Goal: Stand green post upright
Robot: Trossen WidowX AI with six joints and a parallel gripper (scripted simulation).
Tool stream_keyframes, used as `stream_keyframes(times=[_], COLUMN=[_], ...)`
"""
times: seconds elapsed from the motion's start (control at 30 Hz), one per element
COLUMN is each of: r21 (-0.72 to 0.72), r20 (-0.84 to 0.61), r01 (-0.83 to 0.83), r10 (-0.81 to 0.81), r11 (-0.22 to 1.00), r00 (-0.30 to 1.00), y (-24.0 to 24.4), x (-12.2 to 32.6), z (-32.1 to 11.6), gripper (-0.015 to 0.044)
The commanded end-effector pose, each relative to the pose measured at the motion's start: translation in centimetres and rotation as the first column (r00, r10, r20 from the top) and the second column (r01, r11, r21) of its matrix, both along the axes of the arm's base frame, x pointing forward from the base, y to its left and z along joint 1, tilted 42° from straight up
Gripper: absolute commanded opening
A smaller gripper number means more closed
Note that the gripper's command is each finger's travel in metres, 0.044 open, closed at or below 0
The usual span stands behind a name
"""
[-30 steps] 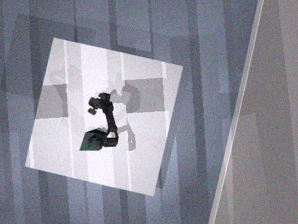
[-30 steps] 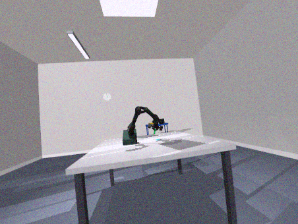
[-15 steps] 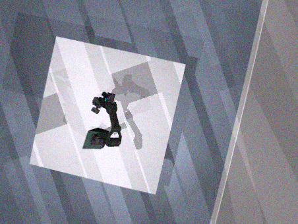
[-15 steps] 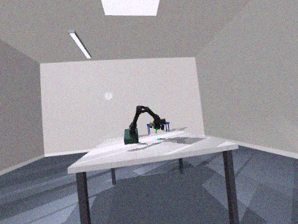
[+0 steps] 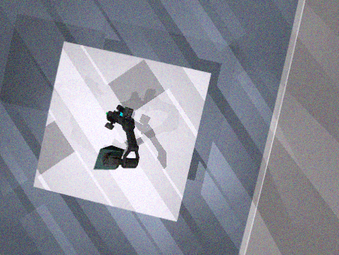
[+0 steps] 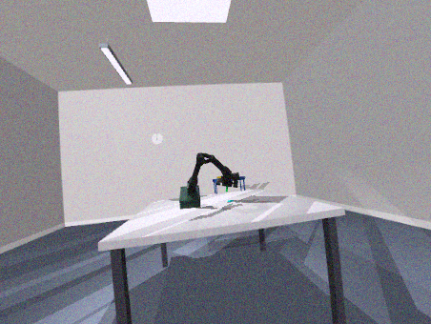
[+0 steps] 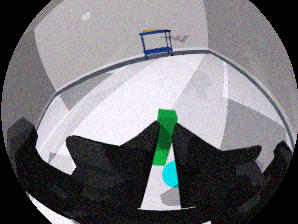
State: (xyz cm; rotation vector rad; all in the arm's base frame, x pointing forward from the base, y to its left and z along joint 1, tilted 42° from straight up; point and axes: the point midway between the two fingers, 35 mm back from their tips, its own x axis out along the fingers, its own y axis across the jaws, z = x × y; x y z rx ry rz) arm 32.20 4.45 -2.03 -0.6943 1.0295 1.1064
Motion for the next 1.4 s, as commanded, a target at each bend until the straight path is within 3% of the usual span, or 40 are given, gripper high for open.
stream_keyframes(times=[0.0, 1.37], r21=[0.024, 0.211], r20=[0.025, 0.263], r01=[-0.011, -0.094], r10=[0.010, 0.037], r11=[1.000, 0.973], r00=[1.000, 0.964], y=[0.1, -0.6], x=[0.1, 0.4], z=[0.3, 2.5], gripper=[0.0023, 0.0023])
